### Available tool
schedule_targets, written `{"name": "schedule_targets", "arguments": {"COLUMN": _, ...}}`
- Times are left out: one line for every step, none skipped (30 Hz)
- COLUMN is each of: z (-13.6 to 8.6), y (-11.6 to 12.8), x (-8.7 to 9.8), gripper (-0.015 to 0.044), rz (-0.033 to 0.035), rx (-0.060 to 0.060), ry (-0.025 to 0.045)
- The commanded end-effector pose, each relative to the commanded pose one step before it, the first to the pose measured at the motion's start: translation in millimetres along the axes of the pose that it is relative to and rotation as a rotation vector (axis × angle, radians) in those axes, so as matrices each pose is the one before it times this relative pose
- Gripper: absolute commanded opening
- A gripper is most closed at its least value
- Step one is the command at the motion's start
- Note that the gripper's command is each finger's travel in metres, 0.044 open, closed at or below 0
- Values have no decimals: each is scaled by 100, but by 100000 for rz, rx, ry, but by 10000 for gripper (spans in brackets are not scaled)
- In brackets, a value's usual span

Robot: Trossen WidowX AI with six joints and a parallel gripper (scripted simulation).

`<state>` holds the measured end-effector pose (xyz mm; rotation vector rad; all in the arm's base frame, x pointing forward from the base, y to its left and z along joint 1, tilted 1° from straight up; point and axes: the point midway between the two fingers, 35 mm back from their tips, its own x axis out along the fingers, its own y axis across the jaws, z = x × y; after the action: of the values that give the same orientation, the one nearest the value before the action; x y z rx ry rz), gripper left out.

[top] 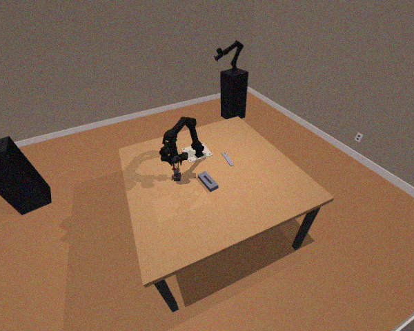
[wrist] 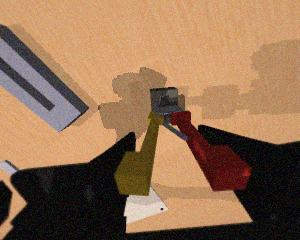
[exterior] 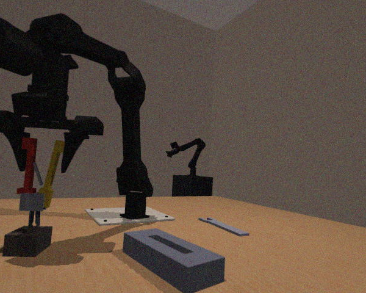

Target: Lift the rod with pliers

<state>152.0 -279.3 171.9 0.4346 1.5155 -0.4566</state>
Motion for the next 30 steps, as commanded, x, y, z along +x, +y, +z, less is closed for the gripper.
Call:
{"name": "schedule_targets", "arguments": {"z": 529, "y": 622, "x": -245, "gripper": 316, "rz": 118, "rx": -1633, "ry": -743}}
{"name": "schedule_targets", "arguments": {"z": 90, "y": 133, "x": -1, "gripper": 316, "rz": 14, "rx": -379, "ry": -5}}
{"name": "schedule_targets", "arguments": {"z": 90, "y": 133, "x": -1, "gripper": 316, "rz": 14, "rx": -379, "ry": -5}}
{"name": "schedule_targets", "arguments": {"z": 90, "y": 134, "x": -1, "gripper": 316, "rz": 14, "rx": -379, "ry": -5}}
{"name": "schedule_targets", "arguments": {"z": 90, "y": 134, "x": -1, "gripper": 316, "rz": 14, "rx": -379, "ry": -5}}
{"name": "schedule_targets", "arguments": {"z": 90, "y": 134, "x": -1, "gripper": 316, "rz": 14, "rx": -379, "ry": -5}}
{"name": "schedule_targets", "arguments": {"z": 90, "y": 134, "x": -1, "gripper": 316, "rz": 14, "rx": -379, "ry": -5}}
{"name": "schedule_targets", "arguments": {"z": 89, "y": 134, "x": -1, "gripper": 316, "rz": 14, "rx": -379, "ry": -5}}
{"name": "schedule_targets", "arguments": {"z": 89, "y": 134, "x": -1, "gripper": 316, "rz": 14, "rx": -379, "ry": -4}}
{"name": "schedule_targets", "arguments": {"z": 89, "y": 135, "x": -1, "gripper": 316, "rz": 14, "rx": -379, "ry": -4}}
{"name": "schedule_targets", "arguments": {"z": 89, "y": 135, "x": -1, "gripper": 316, "rz": 14, "rx": -379, "ry": -4}}
{"name": "schedule_targets", "arguments": {"z": 89, "y": 135, "x": -1, "gripper": 316, "rz": 14, "rx": -379, "ry": -4}}
{"name": "schedule_targets", "arguments": {"z": 89, "y": 135, "x": -1, "gripper": 316, "rz": 14, "rx": -379, "ry": -4}}
{"name": "schedule_targets", "arguments": {"z": 89, "y": 135, "x": -1, "gripper": 316, "rz": 14, "rx": -379, "ry": -4}}
{"name": "schedule_targets", "arguments": {"z": 89, "y": 136, "x": -1, "gripper": 316, "rz": 14, "rx": -379, "ry": -4}}
{"name": "schedule_targets", "arguments": {"z": 88, "y": 136, "x": -1, "gripper": 316, "rz": 14, "rx": -379, "ry": -4}}
{"name": "schedule_targets", "arguments": {"z": 88, "y": 136, "x": -1, "gripper": 316, "rz": 14, "rx": -379, "ry": -4}}
{"name": "schedule_targets", "arguments": {"z": 88, "y": 136, "x": -1, "gripper": 316, "rz": 14, "rx": -379, "ry": -4}}
{"name": "schedule_targets", "arguments": {"z": 88, "y": 136, "x": -1, "gripper": 316, "rz": 14, "rx": -379, "ry": -4}}
{"name": "schedule_targets", "arguments": {"z": 88, "y": 136, "x": -1, "gripper": 316, "rz": 14, "rx": -379, "ry": -4}}
{"name": "schedule_targets", "arguments": {"z": 88, "y": 137, "x": -1, "gripper": 316, "rz": 14, "rx": -379, "ry": -4}}
{"name": "schedule_targets", "arguments": {"z": 88, "y": 137, "x": -1, "gripper": 316, "rz": 14, "rx": -379, "ry": -4}}
{"name": "schedule_targets", "arguments": {"z": 88, "y": 137, "x": -1, "gripper": 316, "rz": 14, "rx": -379, "ry": -4}}
{"name": "schedule_targets", "arguments": {"z": 87, "y": 137, "x": -1, "gripper": 316, "rz": 14, "rx": -379, "ry": -4}}
{"name": "schedule_targets", "arguments": {"z": 87, "y": 137, "x": -1, "gripper": 316, "rz": 14, "rx": -379, "ry": -4}}
{"name": "schedule_targets", "arguments": {"z": 87, "y": 138, "x": -1, "gripper": 316, "rz": 14, "rx": -379, "ry": -4}}
{"name": "schedule_targets", "arguments": {"z": 87, "y": 138, "x": -1, "gripper": 316, "rz": 14, "rx": -379, "ry": -4}}
{"name": "schedule_targets", "arguments": {"z": 87, "y": 138, "x": -1, "gripper": 316, "rz": 14, "rx": -379, "ry": -4}}
{"name": "schedule_targets", "arguments": {"z": 87, "y": 138, "x": -1, "gripper": 316, "rz": 14, "rx": -379, "ry": -4}}
{"name": "schedule_targets", "arguments": {"z": 87, "y": 138, "x": -1, "gripper": 316, "rz": 14, "rx": -379, "ry": -4}}
